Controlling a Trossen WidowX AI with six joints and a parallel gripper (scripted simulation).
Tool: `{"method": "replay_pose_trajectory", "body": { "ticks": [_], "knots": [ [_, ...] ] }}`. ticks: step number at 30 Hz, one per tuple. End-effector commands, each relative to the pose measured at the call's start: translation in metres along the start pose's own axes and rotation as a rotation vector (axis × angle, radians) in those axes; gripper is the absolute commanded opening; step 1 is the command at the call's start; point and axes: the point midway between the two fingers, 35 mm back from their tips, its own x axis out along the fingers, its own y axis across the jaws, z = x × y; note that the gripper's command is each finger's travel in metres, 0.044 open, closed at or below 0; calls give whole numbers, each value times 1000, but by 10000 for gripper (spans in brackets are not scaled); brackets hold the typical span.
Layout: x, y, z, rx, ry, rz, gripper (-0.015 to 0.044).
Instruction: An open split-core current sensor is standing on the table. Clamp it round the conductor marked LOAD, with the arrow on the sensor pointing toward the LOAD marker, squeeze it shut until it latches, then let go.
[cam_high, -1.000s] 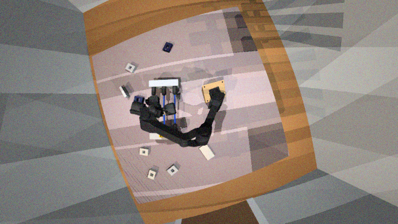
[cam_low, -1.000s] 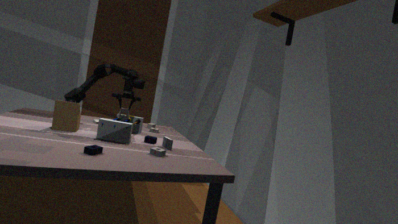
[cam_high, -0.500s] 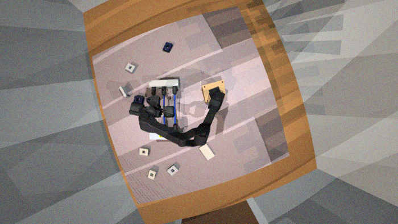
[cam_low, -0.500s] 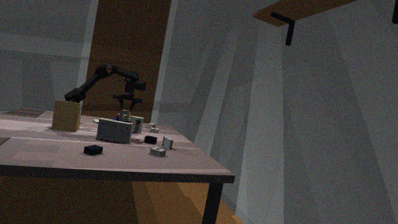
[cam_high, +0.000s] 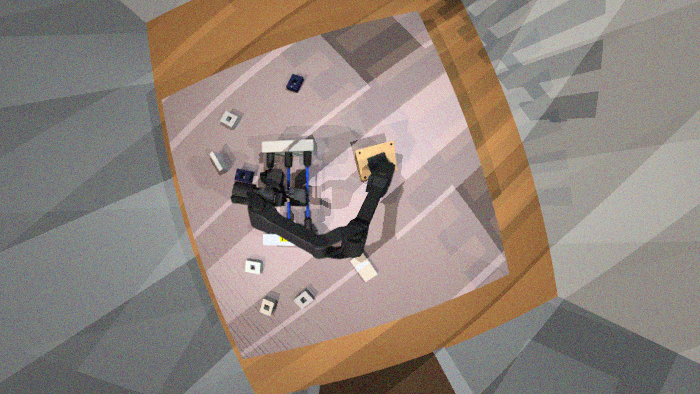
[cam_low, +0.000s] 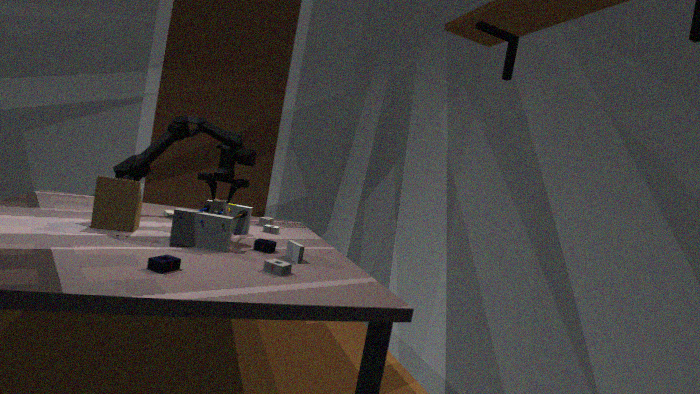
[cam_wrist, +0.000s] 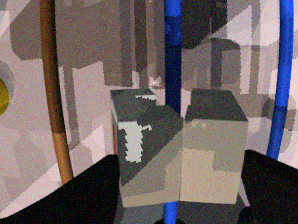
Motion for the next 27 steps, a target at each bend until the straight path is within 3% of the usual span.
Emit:
{"method": "replay_pose_trajectory", "body": {
  "ticks": [1,12,27],
  "knots": [
    [5,0,-1,3,5,4,0],
    [23,-1,-1,2,6,3,0],
    [19,-1,0,0,1,0,0]
  ]
}}
